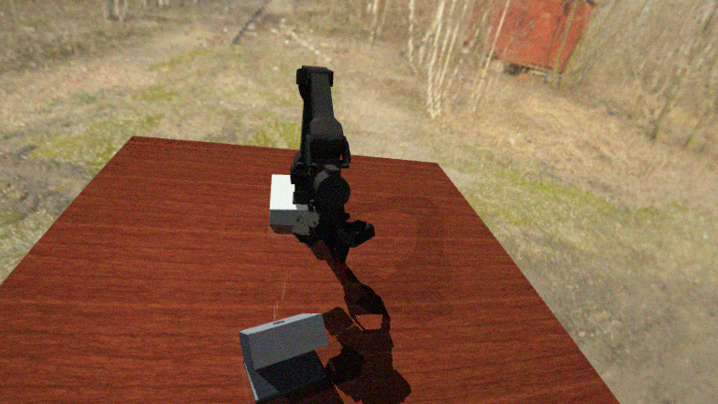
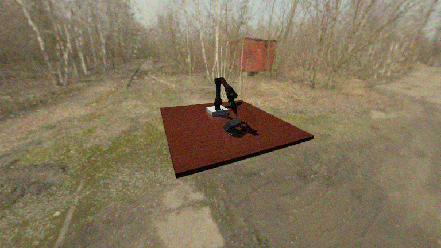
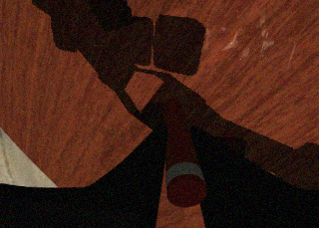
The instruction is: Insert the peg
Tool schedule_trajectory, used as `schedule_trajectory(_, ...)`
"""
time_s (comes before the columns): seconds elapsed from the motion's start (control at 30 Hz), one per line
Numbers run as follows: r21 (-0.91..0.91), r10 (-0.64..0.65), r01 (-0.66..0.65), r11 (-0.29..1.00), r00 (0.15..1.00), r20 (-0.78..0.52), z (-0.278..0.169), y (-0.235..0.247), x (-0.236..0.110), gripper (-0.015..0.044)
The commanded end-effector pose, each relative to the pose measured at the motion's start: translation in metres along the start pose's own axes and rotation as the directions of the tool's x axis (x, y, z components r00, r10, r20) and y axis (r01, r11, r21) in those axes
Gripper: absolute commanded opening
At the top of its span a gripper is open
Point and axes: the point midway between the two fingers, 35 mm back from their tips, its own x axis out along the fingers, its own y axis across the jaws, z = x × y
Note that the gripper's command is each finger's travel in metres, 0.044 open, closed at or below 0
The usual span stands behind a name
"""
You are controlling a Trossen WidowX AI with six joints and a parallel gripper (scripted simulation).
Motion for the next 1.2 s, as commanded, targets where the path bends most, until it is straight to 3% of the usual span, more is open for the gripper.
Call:
schedule_trajectory(0.0,0.030,0.015,-0.015,0.999,1.000,0.000,0.004,-0.002,-0.001,0.0000)
schedule_trajectory(1.17,0.259,0.173,-0.182,0.949,0.983,0.058,0.050,-0.011,-0.018,0.0000)
